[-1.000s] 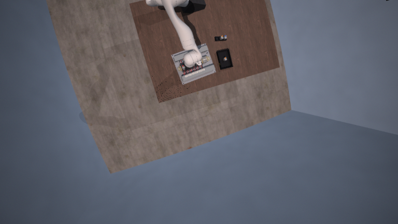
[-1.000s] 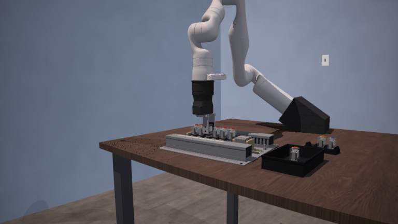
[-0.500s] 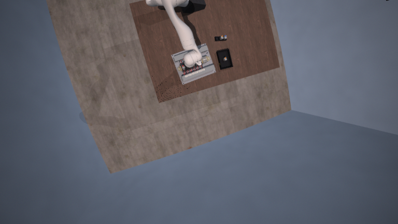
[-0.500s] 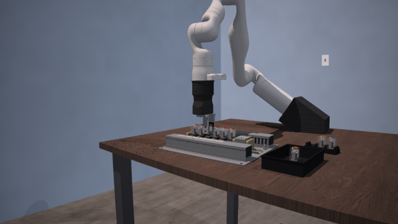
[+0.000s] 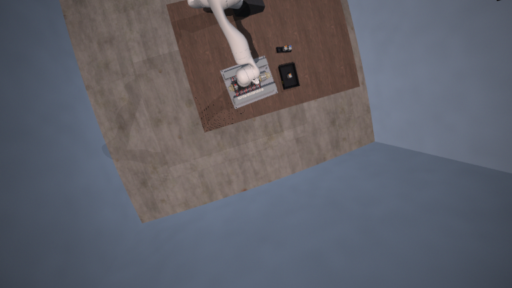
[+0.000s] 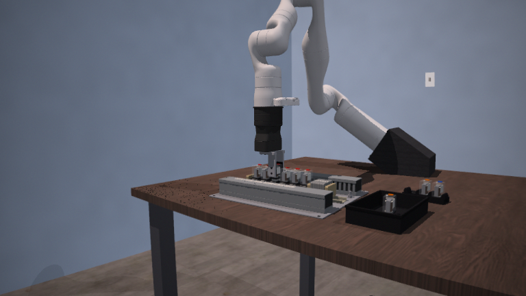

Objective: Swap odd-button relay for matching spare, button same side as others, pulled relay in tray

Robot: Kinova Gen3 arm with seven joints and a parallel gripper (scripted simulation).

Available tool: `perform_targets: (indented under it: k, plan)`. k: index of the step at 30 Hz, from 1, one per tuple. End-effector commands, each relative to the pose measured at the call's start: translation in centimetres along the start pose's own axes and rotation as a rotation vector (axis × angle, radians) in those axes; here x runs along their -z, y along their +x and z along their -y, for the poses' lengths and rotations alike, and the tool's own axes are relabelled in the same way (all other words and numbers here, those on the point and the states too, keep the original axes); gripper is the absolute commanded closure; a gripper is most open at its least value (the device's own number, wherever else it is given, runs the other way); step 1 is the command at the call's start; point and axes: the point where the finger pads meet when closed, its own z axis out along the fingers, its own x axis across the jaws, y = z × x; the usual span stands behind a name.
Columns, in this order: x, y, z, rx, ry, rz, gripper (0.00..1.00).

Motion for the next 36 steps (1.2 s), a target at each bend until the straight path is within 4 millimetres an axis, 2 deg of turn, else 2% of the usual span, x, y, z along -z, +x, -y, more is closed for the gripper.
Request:
perform_targets:
  k: [1, 36]
  plan:
    - [-0.17, 0.01, 0.3, -0.008, 0.004, -0.002, 1.0]
    - [-0.13, 0.01, 0.4, -0.008, 0.004, -0.002, 1.0]
